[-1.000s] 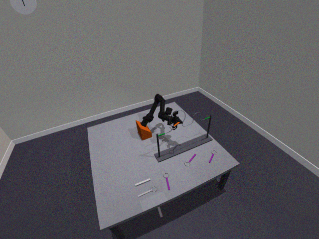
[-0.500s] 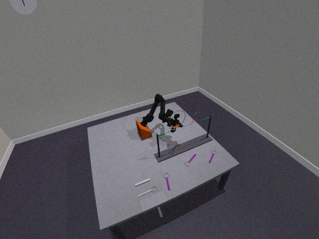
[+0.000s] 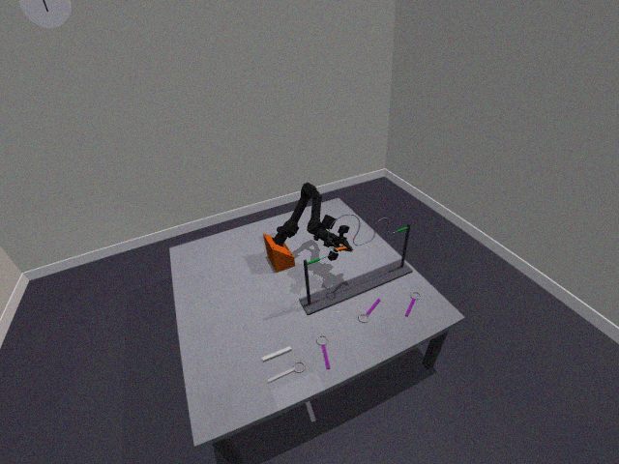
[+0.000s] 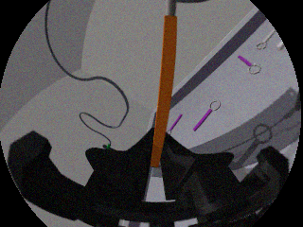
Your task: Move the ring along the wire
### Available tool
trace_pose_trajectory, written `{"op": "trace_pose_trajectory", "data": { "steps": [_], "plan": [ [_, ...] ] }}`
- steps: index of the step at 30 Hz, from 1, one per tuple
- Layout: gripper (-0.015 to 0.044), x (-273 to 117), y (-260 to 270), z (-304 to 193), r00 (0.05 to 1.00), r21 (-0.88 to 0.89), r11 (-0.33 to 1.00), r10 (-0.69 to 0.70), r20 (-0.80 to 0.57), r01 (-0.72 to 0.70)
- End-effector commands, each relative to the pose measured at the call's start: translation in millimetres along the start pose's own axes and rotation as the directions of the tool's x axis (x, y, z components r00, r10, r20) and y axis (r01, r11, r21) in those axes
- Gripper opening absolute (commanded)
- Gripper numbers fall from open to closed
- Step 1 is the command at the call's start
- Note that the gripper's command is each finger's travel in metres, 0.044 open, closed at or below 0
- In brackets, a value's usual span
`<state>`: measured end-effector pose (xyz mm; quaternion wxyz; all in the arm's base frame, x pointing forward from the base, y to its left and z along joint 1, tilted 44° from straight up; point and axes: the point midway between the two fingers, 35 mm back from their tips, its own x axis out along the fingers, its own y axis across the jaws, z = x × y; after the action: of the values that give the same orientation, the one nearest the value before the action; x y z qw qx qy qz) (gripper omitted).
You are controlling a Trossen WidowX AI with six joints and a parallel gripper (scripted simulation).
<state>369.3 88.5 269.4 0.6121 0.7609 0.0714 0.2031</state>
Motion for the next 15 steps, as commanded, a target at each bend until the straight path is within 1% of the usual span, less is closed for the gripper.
{"op": "trace_pose_trajectory", "data": {
  "steps": [1, 15],
  "plan": [
    [-0.015, -1, -11, 1, 1.0, -0.021, 0.999, -0.029, -0.001, 0.029],
    [-0.015, -4, -26, 2, 0.997, -0.111, 0.991, -0.07, -0.01, 0.069]
  ]
}}
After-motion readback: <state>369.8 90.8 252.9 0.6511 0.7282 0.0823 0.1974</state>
